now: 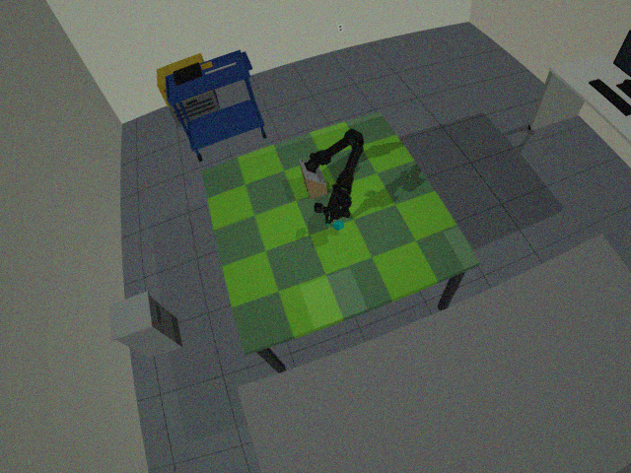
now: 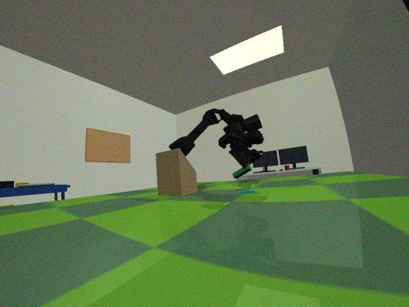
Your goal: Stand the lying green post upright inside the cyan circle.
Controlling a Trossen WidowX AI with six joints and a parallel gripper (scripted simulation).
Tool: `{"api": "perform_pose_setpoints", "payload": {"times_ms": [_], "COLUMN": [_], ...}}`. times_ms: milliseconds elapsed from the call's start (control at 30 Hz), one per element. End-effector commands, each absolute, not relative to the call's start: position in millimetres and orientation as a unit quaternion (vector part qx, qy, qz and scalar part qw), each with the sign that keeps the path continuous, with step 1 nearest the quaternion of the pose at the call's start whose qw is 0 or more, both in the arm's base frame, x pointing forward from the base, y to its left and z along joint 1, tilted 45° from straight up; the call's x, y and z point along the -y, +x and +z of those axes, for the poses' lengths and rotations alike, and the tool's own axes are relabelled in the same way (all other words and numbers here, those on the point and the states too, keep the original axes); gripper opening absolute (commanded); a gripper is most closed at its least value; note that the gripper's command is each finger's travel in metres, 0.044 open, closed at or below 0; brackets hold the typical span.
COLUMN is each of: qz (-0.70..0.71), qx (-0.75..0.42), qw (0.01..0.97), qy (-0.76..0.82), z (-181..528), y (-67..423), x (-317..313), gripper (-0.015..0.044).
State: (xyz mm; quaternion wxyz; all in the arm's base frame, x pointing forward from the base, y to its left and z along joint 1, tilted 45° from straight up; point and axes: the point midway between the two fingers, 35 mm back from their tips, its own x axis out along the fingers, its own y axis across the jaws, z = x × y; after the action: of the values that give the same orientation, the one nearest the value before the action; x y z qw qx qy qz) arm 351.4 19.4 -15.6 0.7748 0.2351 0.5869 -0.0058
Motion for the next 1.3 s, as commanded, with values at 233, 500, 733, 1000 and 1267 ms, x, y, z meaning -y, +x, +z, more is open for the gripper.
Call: {"api": "perform_pose_setpoints", "payload": {"times_ms": [233, 500, 733, 1000, 1267], "qz": [-0.025, -0.038, -0.048, -0.059, -0.070], "qx": [-0.567, -0.548, -0.532, -0.511, -0.490], "qw": [0.791, 0.805, 0.816, 0.828, 0.840], "qy": [0.229, 0.225, 0.223, 0.221, 0.221], "z": [-20.1, -21.4, -22.0, -21.9, -21.1], "y": [350.8, 352.0, 352.9, 353.7, 354.2], "x": [-20.6, -21.6, -22.4, -23.4, -24.3], "gripper": [0.0023, 0.0023, 0.0023, 0.0023, 0.0023]}}
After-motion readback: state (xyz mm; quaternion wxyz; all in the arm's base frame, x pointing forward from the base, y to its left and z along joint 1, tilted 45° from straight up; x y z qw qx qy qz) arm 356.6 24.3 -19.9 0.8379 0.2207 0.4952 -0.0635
